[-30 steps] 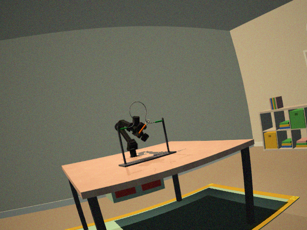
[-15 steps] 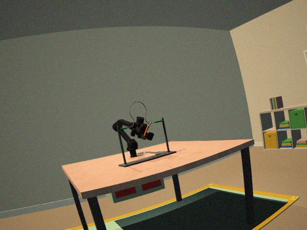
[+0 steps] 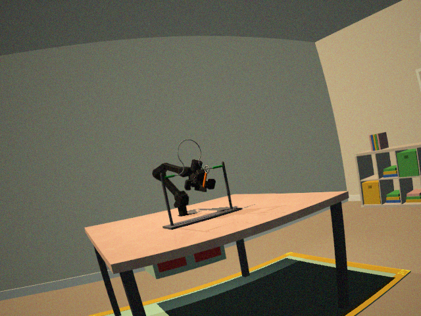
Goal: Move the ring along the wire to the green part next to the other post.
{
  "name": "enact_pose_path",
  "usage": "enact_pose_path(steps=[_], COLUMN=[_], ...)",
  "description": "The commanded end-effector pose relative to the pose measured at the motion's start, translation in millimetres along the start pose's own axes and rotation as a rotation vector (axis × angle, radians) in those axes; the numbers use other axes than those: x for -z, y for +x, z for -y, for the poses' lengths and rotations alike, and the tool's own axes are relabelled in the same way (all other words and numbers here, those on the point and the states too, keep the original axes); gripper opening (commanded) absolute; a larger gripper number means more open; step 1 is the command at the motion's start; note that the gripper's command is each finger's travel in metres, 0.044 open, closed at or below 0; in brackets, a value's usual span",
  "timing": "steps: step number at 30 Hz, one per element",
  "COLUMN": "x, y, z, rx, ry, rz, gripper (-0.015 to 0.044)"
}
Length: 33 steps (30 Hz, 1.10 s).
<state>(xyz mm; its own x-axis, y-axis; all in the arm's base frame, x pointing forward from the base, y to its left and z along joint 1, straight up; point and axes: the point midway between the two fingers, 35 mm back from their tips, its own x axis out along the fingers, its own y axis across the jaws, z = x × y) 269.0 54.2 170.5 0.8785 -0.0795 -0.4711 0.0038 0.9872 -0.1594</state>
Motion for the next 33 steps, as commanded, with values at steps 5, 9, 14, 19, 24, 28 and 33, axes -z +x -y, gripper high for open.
enact_pose_path(steps=[5,9,14,19,24,28,33], x=[-2,-3,-3,-4,-4,-4,-5], y=[-2,-3,-4,-6,-6,-7,-8], z=[-14,-19,-26,-32,-37,-41,-46], rx=[-0.028,-0.037,-0.044,-0.048,-0.049,-0.050,-0.050], ry=[0.056,0.072,0.084,0.090,0.093,0.094,0.095], rz=[-0.006,-0.008,-0.009,-0.009,-0.009,-0.009,-0.008], gripper=[-0.0150,-0.0150,-0.0150,-0.0150,-0.0150,-0.0150,-0.0150])
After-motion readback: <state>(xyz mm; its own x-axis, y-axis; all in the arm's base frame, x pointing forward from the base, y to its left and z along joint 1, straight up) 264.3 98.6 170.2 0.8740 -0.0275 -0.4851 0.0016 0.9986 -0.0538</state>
